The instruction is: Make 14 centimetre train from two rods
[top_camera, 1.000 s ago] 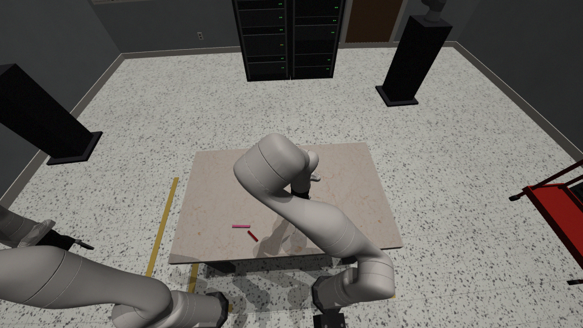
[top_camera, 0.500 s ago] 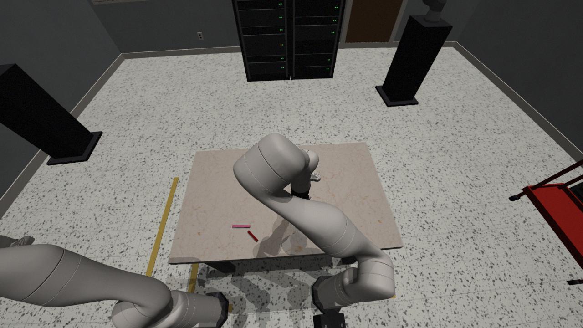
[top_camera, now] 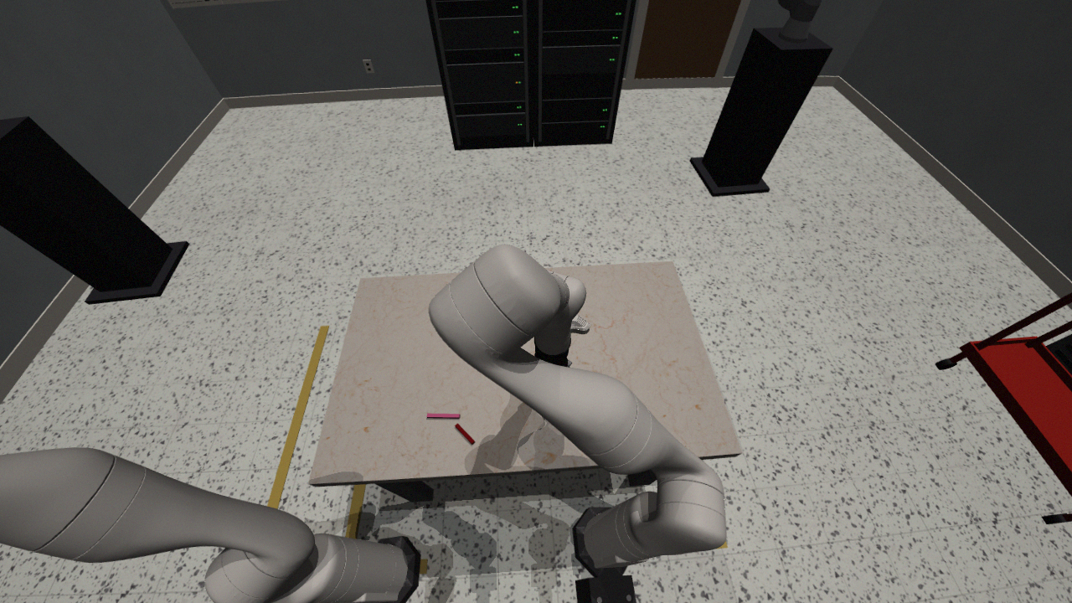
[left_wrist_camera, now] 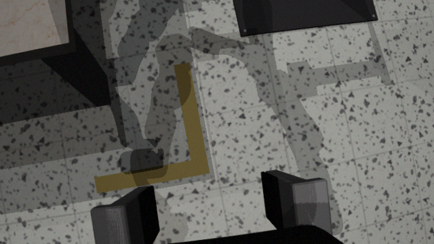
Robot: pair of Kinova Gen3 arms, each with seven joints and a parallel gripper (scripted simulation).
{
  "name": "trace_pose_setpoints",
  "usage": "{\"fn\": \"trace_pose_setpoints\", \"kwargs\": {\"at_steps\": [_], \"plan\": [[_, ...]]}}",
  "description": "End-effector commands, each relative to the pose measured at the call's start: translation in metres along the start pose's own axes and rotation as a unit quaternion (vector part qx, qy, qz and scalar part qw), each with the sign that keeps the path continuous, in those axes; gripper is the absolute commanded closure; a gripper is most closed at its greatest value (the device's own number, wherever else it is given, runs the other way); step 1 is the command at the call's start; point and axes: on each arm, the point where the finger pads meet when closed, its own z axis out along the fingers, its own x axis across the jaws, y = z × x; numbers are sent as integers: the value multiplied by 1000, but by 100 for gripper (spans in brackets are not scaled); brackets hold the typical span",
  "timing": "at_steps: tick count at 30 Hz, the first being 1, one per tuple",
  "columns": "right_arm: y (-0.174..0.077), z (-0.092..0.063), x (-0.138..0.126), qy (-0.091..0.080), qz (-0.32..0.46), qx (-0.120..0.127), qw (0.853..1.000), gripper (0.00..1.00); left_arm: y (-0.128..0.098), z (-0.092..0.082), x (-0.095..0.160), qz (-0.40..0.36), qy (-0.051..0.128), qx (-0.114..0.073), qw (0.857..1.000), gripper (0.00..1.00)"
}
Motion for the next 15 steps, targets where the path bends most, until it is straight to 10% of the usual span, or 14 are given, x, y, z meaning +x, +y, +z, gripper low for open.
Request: {"fn": "trace_pose_setpoints", "kwargs": {"at_steps": [1, 15], "plan": [[1, 0, 3, 3, 4, -1, 1000, 0, 9, 1, 18, -11, 1, -5, 1000, 0], [1, 0, 3, 3, 4, -1, 1000, 0, 24, -1, 62, -25, 2, -15, 1000, 0]]}}
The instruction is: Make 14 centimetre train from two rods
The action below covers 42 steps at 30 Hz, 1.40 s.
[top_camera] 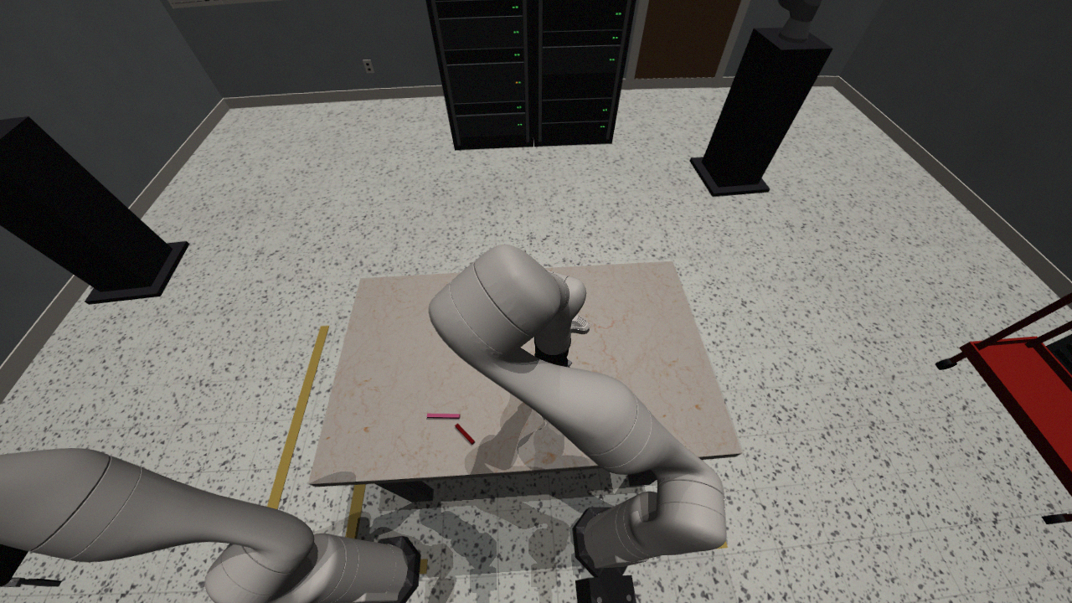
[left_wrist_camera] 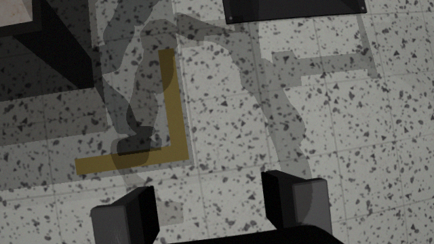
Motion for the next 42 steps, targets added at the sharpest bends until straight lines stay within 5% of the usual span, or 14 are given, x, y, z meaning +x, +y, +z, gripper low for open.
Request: {"fn": "trace_pose_setpoints", "kwargs": {"at_steps": [1, 42], "plan": [[1, 0, 3, 3, 4, -1, 1000, 0, 5, 0, 12, -8, 1, -3, 1000, 0], [0, -1, -1, -1, 0, 0, 1000, 0, 8, 0, 23, -11, 1, -5, 1000, 0]]}}
